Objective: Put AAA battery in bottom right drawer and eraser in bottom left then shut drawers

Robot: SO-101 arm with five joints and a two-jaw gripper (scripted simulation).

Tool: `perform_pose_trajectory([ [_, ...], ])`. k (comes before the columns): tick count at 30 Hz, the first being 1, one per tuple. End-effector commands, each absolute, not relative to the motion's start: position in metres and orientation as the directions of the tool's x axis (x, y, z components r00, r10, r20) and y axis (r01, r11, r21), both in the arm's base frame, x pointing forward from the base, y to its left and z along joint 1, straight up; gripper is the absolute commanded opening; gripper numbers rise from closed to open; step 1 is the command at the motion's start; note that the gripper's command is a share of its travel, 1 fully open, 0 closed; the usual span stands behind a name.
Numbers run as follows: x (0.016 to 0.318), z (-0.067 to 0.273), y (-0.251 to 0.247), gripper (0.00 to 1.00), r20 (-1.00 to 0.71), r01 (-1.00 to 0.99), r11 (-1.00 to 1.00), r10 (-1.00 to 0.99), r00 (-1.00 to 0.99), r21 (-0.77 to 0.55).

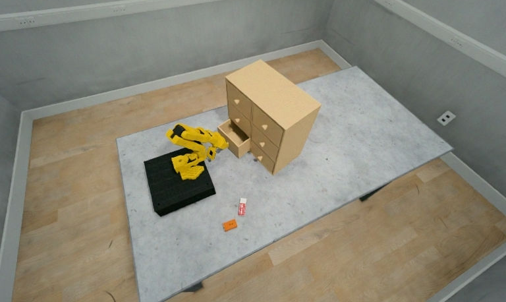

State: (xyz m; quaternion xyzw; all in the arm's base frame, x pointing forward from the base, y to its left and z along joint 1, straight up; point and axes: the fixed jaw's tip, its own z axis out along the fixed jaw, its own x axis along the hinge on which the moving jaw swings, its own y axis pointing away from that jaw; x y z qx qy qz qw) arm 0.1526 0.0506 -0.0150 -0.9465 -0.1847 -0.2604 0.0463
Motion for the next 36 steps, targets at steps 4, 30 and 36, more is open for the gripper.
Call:
perform_pose_trajectory([
  [4,0.148,-0.007,0.051,0.21,0.502,0.372,-0.928,0.322,0.803,-0.001],
  [30,0.143,0.008,0.049,0.21,0.5,0.332,-0.943,0.275,0.821,-0.026],
  [36,0.139,0.012,0.047,0.21,0.497,0.331,-0.943,0.276,0.823,-0.026],
])
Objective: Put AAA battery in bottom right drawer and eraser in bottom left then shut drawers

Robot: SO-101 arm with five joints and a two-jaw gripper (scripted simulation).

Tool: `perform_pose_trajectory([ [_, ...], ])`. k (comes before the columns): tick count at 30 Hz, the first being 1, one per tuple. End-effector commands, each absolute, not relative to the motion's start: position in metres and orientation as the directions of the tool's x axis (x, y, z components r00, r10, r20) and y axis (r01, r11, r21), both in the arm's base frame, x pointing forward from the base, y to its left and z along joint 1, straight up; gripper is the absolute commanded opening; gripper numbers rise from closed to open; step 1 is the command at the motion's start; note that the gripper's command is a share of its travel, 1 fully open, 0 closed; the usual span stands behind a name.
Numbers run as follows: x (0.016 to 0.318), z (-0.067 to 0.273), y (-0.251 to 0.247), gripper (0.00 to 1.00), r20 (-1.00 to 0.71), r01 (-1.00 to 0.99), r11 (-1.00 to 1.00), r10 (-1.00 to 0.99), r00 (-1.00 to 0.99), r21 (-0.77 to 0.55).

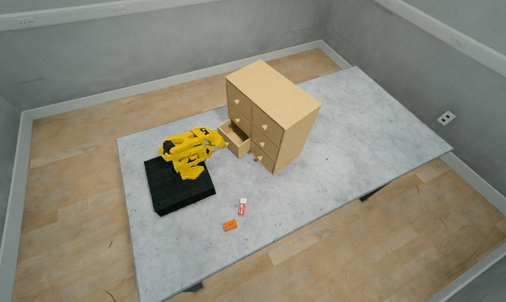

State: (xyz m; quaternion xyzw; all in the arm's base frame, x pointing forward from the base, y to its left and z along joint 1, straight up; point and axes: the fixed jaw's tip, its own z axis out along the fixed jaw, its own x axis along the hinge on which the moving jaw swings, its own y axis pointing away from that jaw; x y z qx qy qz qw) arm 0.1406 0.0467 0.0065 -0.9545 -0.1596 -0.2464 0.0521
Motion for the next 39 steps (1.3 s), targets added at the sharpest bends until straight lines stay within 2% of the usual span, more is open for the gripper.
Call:
perform_pose_trajectory([
  [1,0.138,0.014,0.047,0.21,0.496,0.331,-0.943,0.276,0.823,-0.026],
  [9,0.14,0.031,0.048,0.21,0.583,0.334,-0.942,0.255,0.772,-0.03],
  [14,0.14,0.031,0.048,0.21,0.583,0.334,-0.942,0.255,0.772,-0.03],
  [26,0.142,0.061,0.048,0.21,0.5,0.335,-0.942,0.279,0.82,-0.023],
  [39,0.142,0.061,0.048,0.21,0.5,0.335,-0.942,0.279,0.82,-0.023],
])
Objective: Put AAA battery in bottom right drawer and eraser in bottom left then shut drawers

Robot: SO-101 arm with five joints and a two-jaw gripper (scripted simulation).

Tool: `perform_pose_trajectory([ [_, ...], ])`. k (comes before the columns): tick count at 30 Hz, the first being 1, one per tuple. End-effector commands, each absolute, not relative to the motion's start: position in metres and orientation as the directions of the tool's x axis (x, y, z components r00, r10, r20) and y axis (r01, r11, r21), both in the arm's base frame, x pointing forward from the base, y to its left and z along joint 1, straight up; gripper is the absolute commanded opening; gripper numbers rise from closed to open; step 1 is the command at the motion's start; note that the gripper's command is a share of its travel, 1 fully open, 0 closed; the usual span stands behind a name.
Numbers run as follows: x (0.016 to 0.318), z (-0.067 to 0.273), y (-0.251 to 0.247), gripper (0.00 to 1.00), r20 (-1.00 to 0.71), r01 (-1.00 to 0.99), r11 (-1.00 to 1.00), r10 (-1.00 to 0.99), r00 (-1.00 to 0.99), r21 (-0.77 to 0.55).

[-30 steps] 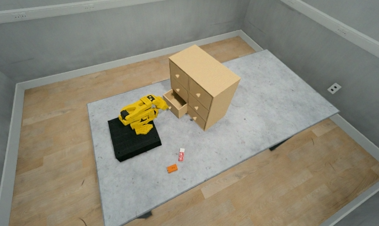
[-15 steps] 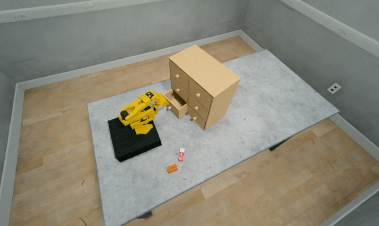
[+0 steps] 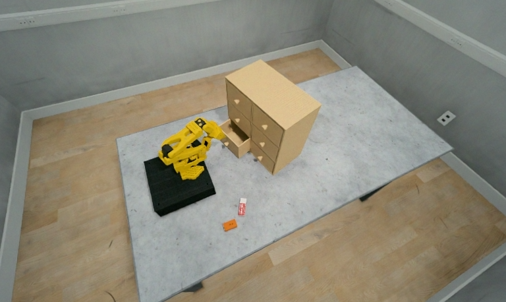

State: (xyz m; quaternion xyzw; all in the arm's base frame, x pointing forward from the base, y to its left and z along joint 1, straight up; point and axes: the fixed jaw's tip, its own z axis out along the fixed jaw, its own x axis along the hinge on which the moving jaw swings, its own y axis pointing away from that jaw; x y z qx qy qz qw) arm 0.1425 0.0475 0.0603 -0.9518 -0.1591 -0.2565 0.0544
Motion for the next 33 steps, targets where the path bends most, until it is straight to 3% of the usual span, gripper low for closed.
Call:
perform_pose_trajectory([
  [1,0.1418,0.061,0.0484,0.21,0.5,0.335,-0.942,0.279,0.82,-0.023],
  [26,0.1418,0.061,0.0484,0.21,0.5,0.335,-0.942,0.279,0.82,-0.023],
  [33,0.141,0.0604,0.0472,0.21,0.489,0.185,-0.977,0.11,0.865,-0.108],
])
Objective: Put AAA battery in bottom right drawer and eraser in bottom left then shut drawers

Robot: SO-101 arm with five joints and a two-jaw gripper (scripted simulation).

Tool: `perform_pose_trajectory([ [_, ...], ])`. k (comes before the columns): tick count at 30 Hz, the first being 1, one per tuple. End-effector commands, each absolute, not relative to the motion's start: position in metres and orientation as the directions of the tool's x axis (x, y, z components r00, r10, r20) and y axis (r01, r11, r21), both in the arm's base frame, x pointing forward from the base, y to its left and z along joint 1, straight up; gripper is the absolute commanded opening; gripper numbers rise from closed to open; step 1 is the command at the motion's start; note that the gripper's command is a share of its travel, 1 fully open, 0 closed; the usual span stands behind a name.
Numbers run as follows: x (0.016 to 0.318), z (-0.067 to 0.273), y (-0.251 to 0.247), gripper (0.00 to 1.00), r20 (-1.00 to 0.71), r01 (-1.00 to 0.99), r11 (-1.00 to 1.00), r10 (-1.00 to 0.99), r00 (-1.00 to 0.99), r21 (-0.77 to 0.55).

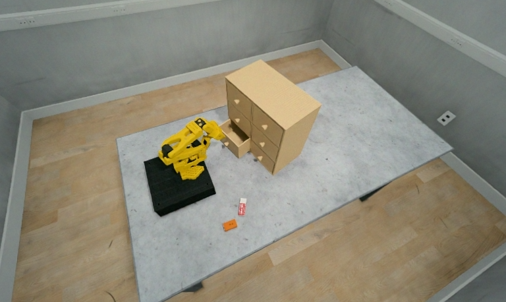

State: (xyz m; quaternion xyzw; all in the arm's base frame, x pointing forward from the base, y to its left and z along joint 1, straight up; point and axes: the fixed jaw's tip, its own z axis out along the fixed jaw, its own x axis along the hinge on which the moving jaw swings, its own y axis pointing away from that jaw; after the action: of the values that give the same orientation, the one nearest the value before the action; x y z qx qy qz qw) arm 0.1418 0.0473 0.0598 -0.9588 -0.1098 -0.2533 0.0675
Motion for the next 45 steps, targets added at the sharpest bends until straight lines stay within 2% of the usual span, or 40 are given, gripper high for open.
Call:
perform_pose_trajectory([
  [1,0.1409,0.0603,0.0471,0.21,0.486,0.163,-0.979,0.085,0.87,-0.12],
  [13,0.1396,0.0594,0.0459,0.21,0.443,-0.06,-0.97,-0.161,0.882,-0.234],
  [25,0.1381,0.0585,0.0452,0.21,0.356,-0.321,-0.879,-0.443,0.823,-0.352],
  [27,0.1381,0.0585,0.0452,0.21,0.356,-0.321,-0.879,-0.443,0.823,-0.352],
  [45,0.1365,0.0576,0.0452,0.21,0.195,-0.619,-0.636,-0.753,0.628,-0.461],
])
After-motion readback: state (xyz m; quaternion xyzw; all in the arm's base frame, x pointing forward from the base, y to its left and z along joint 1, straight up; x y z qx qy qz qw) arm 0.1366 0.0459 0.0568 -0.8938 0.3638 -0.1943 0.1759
